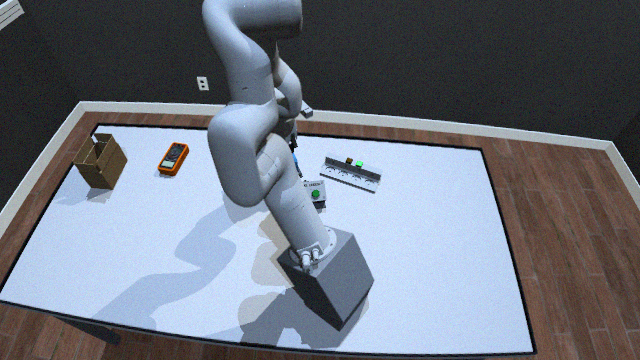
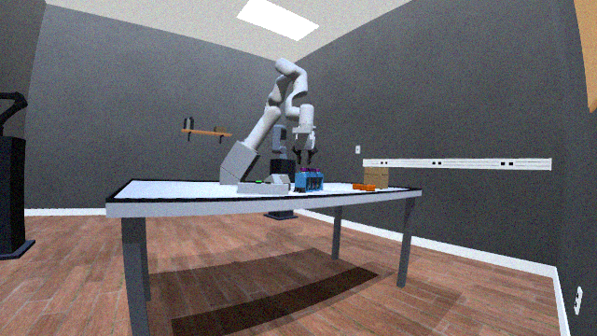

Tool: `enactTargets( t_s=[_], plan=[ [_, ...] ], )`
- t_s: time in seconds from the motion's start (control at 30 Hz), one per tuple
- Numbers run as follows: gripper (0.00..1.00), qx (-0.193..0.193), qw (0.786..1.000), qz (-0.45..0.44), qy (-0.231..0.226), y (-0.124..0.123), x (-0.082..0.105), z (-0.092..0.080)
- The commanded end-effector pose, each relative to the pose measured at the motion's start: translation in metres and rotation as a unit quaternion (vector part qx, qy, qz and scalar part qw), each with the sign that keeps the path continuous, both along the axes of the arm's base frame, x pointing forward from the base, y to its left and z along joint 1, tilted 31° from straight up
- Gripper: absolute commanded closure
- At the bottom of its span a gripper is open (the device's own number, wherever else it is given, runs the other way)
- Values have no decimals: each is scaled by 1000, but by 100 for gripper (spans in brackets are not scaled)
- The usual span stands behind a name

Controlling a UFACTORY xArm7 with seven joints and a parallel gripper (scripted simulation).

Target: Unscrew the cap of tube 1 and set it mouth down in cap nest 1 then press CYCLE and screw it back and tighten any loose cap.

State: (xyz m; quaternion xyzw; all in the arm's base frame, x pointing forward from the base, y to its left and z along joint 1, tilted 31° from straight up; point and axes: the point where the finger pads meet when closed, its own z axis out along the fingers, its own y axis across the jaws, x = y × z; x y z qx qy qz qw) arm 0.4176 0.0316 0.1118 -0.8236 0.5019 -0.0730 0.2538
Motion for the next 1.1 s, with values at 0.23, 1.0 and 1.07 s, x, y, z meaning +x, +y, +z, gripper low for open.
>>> enactTargets(
  t_s=[0.23, 1.0, 1.07],
  plan=[
    [54, 8, 1000, 2, -4, 6, 10, -16],
    [54, 8, 1000, 2, -3, 9, 12, -22],
    [54, 8, 1000, 2, -3, 9, 13, -23]
  ],
)
